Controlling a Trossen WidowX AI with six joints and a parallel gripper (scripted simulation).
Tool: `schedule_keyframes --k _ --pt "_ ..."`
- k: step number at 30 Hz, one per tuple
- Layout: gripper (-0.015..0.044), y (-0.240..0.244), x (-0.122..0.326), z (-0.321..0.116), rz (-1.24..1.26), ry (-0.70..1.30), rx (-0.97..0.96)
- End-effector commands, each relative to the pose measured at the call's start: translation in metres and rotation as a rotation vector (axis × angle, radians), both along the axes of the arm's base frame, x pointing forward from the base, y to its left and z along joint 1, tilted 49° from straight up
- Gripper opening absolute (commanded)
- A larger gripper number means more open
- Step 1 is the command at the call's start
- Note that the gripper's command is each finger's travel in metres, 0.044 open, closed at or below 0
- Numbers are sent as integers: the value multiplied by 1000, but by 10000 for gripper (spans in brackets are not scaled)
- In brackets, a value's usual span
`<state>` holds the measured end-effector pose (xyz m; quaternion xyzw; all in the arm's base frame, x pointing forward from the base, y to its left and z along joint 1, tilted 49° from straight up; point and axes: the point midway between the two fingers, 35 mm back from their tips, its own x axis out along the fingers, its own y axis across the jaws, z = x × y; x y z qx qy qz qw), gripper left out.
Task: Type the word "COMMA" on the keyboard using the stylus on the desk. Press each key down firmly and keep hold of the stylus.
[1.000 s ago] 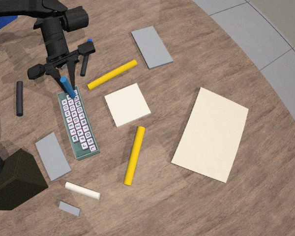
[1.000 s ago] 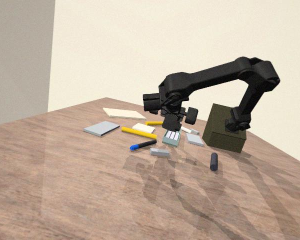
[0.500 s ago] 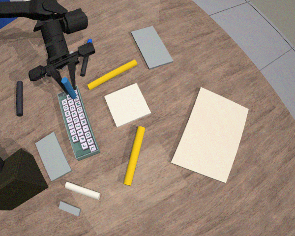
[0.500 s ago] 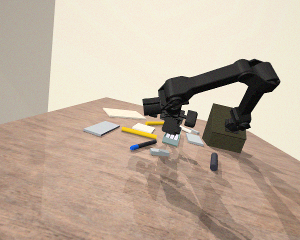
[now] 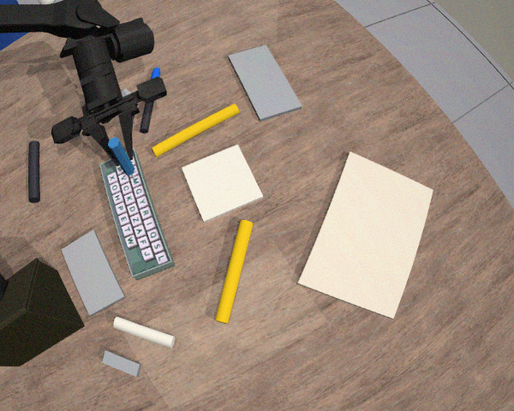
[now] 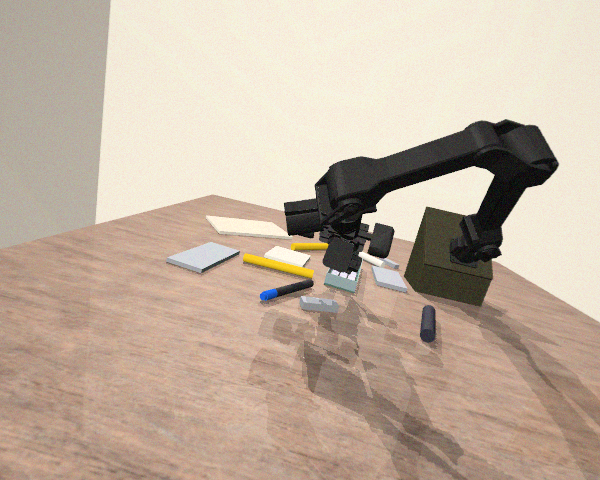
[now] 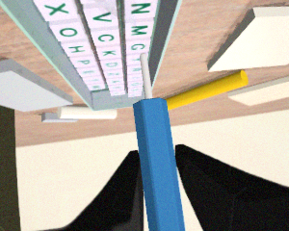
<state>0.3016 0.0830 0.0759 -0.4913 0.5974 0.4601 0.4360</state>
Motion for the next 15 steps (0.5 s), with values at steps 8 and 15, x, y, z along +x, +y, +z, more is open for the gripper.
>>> schedule_keyframes --k 8,15 --pt "81 3 0 -4 -6 6 1" --pt "81 5 0 -6 -6 6 1"
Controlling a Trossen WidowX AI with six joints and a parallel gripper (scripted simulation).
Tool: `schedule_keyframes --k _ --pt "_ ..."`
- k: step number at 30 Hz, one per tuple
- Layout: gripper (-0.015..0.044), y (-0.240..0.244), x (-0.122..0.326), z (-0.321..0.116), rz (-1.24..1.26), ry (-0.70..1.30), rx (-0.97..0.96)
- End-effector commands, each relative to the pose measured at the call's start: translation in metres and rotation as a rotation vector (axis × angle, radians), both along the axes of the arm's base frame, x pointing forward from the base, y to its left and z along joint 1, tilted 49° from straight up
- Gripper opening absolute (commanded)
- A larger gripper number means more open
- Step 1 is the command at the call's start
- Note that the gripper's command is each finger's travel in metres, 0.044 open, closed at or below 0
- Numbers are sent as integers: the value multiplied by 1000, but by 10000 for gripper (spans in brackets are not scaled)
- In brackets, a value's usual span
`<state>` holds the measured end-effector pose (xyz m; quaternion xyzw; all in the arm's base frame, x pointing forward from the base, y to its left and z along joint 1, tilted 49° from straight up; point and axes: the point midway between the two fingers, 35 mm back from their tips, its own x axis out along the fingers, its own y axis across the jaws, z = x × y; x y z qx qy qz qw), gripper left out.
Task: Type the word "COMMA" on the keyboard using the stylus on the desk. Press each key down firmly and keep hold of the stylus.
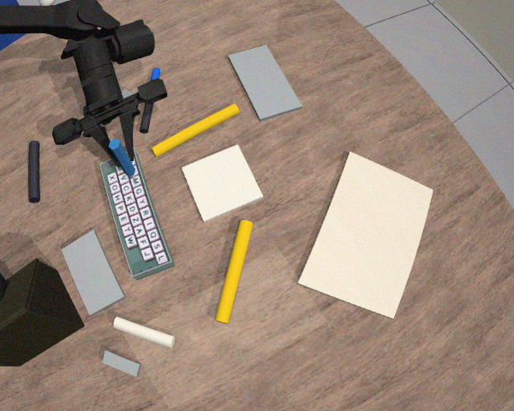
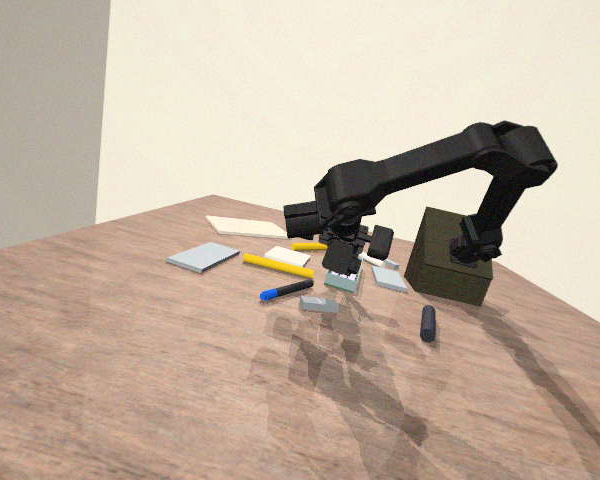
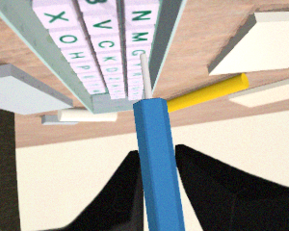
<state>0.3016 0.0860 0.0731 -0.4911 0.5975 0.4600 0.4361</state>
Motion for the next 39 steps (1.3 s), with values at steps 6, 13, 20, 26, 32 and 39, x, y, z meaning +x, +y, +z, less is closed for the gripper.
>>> schedule_keyframes --k 6,13,20,26,32,39 --pt "81 3 -1 -4 -5 6 1" --pt "81 4 -1 -5 -5 6 1" --pt "81 5 -1 -5 -5 6 1" --pt "81 6 -1 -7 -5 6 1" --pt "81 8 -1 -8 -5 6 1" --pt "81 10 -1 -10 -5 6 2"
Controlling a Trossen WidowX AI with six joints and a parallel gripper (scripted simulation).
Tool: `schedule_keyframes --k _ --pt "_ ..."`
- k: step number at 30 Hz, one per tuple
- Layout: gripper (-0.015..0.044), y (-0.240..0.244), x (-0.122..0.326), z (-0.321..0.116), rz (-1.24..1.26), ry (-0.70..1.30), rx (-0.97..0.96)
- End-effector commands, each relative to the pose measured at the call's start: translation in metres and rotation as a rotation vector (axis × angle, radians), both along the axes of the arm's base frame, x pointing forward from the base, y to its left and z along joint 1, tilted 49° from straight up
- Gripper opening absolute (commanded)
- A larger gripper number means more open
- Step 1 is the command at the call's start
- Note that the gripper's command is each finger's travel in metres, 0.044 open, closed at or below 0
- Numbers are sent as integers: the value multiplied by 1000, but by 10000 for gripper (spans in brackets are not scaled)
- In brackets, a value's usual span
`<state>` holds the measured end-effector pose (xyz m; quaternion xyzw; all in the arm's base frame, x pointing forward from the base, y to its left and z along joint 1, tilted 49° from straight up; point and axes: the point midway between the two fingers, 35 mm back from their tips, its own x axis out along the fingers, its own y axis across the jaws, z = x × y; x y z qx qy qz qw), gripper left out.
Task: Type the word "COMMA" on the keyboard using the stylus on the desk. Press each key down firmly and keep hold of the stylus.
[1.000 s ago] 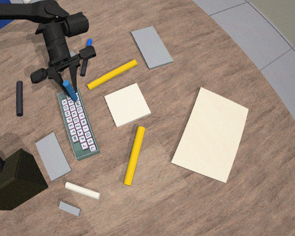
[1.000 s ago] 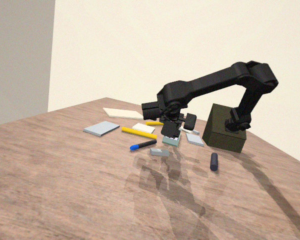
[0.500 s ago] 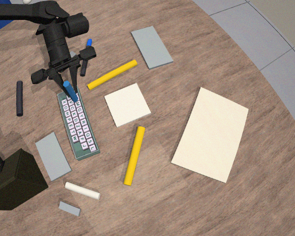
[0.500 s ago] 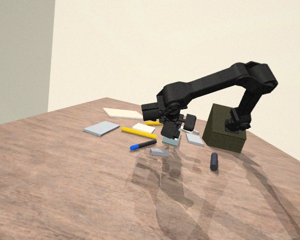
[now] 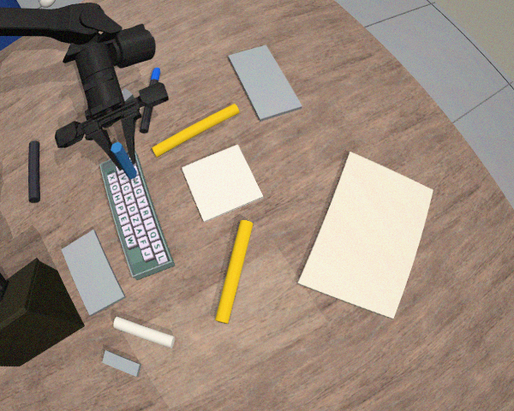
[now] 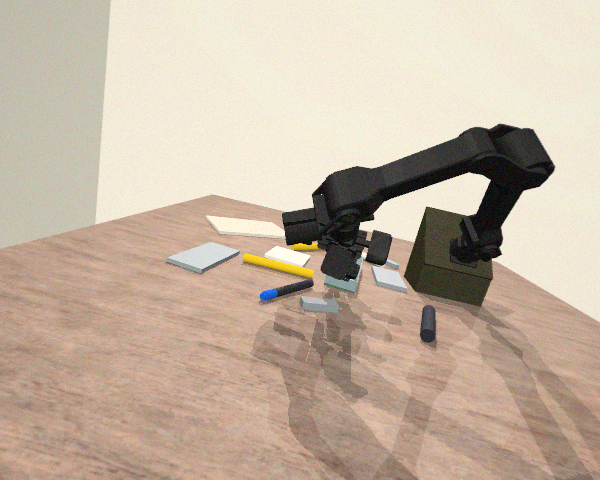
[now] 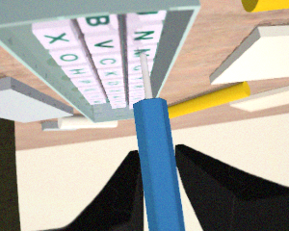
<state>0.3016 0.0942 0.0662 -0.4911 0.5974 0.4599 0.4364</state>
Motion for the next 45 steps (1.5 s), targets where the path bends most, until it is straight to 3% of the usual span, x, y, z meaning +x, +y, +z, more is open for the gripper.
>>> schedule_keyframes --k 1,29,32,35,45 --pt "81 2 -1 -3 -5 7 1" --pt "84 -27 0 19 -16 10 1" --pt "64 -27 0 19 -16 10 1" --pt "0 -29 -1 16 -15 10 1" --pt "0 -55 -14 -10 -10 9 -1"
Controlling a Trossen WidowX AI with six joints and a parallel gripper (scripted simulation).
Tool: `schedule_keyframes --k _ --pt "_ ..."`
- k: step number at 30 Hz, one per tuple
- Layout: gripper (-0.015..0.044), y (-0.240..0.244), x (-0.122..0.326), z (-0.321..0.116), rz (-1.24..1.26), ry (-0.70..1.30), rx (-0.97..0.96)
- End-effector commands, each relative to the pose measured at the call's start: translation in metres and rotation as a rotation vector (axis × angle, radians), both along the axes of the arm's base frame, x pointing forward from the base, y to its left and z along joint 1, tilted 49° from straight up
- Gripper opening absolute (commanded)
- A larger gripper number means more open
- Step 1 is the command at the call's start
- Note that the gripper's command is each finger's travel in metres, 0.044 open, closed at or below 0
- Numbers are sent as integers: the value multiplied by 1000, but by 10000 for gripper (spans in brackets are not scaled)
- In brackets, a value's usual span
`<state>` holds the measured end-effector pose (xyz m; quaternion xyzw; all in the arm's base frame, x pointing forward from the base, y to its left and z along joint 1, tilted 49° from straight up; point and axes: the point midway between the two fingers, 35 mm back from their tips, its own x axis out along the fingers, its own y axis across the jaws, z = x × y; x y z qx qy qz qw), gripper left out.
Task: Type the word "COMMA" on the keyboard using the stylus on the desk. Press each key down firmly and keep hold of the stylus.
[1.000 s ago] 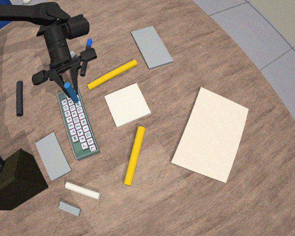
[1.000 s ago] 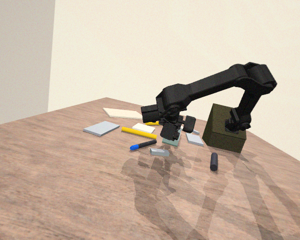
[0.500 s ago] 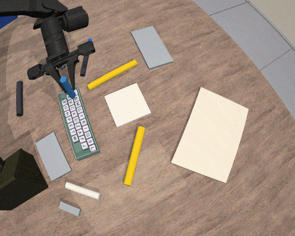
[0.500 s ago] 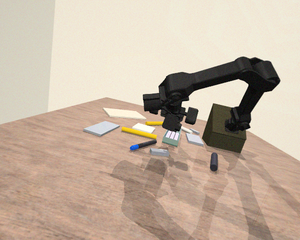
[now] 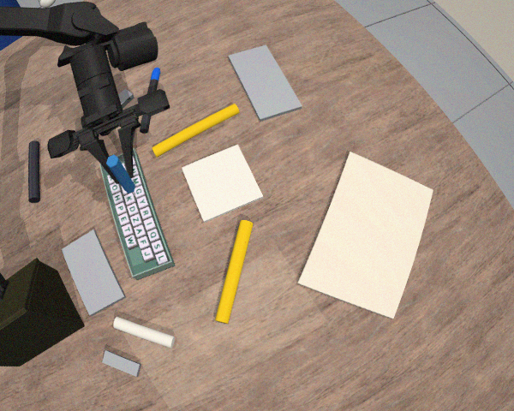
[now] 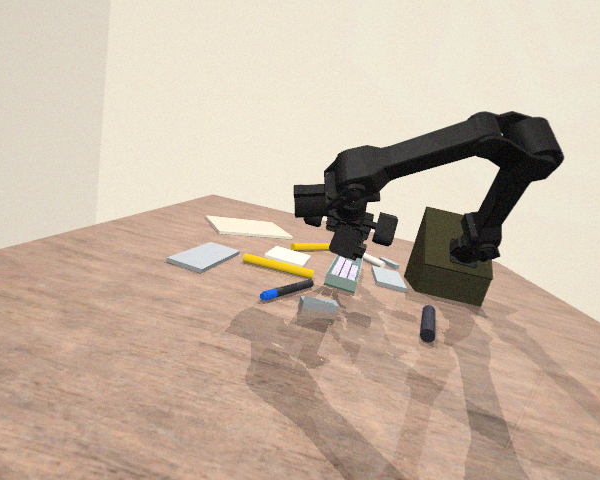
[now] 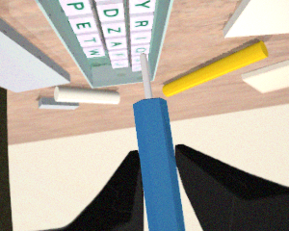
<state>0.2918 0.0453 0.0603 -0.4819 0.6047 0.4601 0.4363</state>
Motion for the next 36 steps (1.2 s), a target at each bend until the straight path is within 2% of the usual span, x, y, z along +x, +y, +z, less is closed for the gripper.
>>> schedule_keyframes --k 1,10,23,26,36 --pt "0 -9 -6 -7 8 -6 -3" --pt "0 -30 -22 -28 13 -6 -5" --pt "0 -16 -23 -42 13 -6 -4" --pt "79 -14 -24 -44 13 -6 -4" --pt "81 -12 -24 -46 13 -6 -4"
